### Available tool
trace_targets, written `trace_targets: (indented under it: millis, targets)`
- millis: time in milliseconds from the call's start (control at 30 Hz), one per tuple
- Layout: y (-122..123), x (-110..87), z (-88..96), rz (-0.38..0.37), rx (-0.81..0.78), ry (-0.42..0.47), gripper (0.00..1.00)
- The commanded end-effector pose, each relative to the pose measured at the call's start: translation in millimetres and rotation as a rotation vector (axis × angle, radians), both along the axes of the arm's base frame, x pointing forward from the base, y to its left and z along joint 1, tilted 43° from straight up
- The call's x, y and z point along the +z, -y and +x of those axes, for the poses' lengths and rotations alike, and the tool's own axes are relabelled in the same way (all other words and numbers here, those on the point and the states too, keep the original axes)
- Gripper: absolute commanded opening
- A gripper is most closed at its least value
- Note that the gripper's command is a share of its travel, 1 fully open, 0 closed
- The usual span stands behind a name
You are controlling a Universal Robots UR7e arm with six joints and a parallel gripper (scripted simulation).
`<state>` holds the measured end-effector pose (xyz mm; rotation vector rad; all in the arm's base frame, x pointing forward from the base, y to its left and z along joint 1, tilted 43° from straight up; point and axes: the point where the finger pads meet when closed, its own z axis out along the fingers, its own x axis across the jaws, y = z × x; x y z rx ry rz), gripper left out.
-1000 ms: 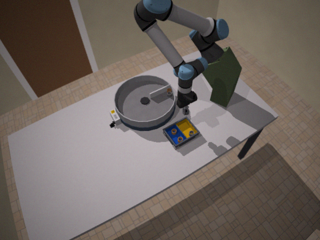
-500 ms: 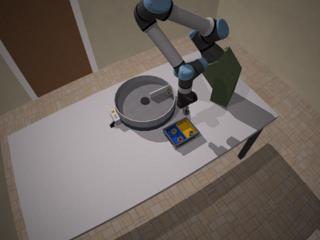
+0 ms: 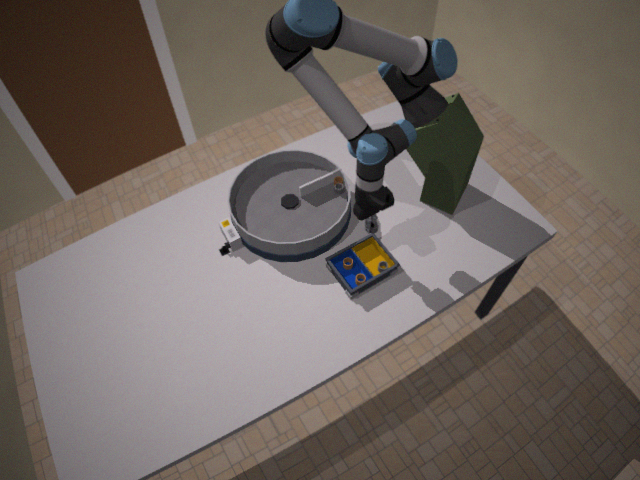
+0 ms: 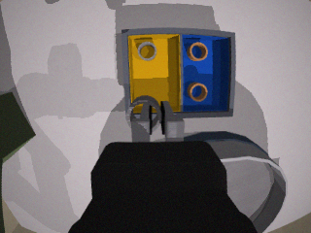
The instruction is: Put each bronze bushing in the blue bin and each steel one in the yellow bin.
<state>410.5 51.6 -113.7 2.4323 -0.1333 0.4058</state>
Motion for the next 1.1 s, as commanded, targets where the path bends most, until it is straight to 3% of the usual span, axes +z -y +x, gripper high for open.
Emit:
trace_targets:
  millis: [0, 167, 333, 733, 1067]
  targets:
    - [6.2, -7.5, 3.2, 0.001, 0.003, 0.002, 0.00]
    - [22.1, -26.2, 9.8, 0.001, 0.003, 0.002, 0.00]
    - [22.1, -26.2, 9.8, 0.001, 0.003, 0.002, 0.00]
    - [50.8, -59.7, 21.6, 0.001, 0.003, 0.002, 0.00]
    - [54.0, -63.5, 22.9, 0.001, 0.003, 0.002, 0.00]
